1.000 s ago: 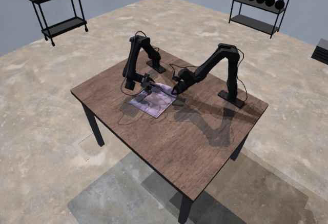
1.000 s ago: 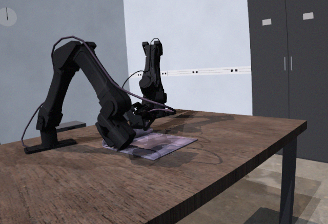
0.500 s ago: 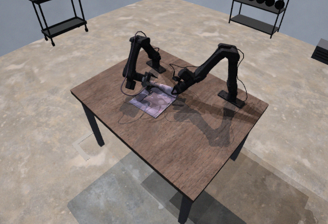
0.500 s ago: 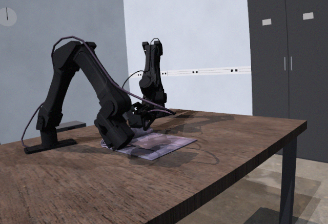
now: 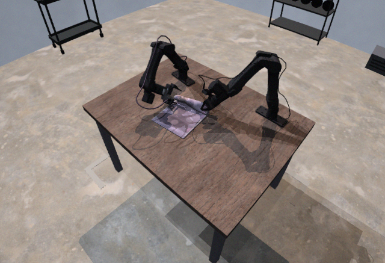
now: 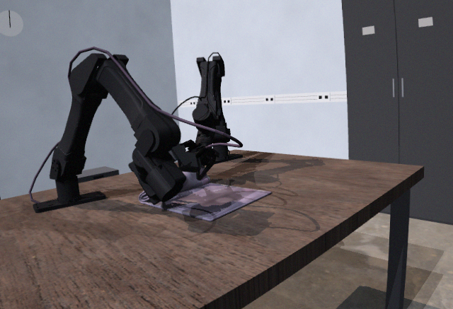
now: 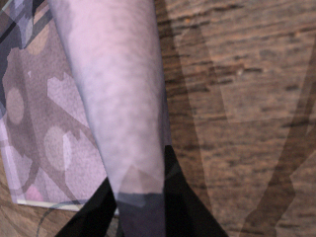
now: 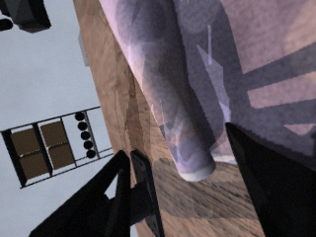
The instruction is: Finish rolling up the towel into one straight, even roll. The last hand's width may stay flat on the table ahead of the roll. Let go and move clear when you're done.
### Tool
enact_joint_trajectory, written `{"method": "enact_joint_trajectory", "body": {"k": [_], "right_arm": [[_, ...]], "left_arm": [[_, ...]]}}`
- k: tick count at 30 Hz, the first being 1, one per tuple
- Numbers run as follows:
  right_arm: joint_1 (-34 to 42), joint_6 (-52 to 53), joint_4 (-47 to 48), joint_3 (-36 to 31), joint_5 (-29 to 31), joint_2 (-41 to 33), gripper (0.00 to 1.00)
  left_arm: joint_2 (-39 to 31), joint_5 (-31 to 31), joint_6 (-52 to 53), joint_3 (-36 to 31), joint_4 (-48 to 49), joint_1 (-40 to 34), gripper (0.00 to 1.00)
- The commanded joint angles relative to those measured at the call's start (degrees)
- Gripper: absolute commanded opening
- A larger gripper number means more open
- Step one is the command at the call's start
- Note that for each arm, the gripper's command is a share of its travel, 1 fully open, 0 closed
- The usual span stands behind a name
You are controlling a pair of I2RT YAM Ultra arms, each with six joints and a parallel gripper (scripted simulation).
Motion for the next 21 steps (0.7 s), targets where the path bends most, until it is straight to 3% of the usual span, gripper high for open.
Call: {"method": "enact_joint_trajectory", "body": {"k": [1,5,17,21], "right_arm": [[-2.5,-1.8,-1.6,3.4,1.5,-1.5,0.85],[-3.7,-1.4,-1.6,4.0,1.8,-2.7,0.85],[-4.1,-4.6,-1.6,4.2,2.4,-5.2,0.88],[-3.5,-5.2,3.2,-0.5,2.0,-10.0,0.89]], "left_arm": [[0.6,4.2,-2.1,3.1,-3.9,1.6,0.23],[0.9,6.3,-2.8,4.3,-5.8,2.4,0.23],[5.8,22.2,-7.3,14.2,-20.1,8.7,0.23],[7.8,26.5,-8.2,17.1,-23.9,10.3,0.23]]}}
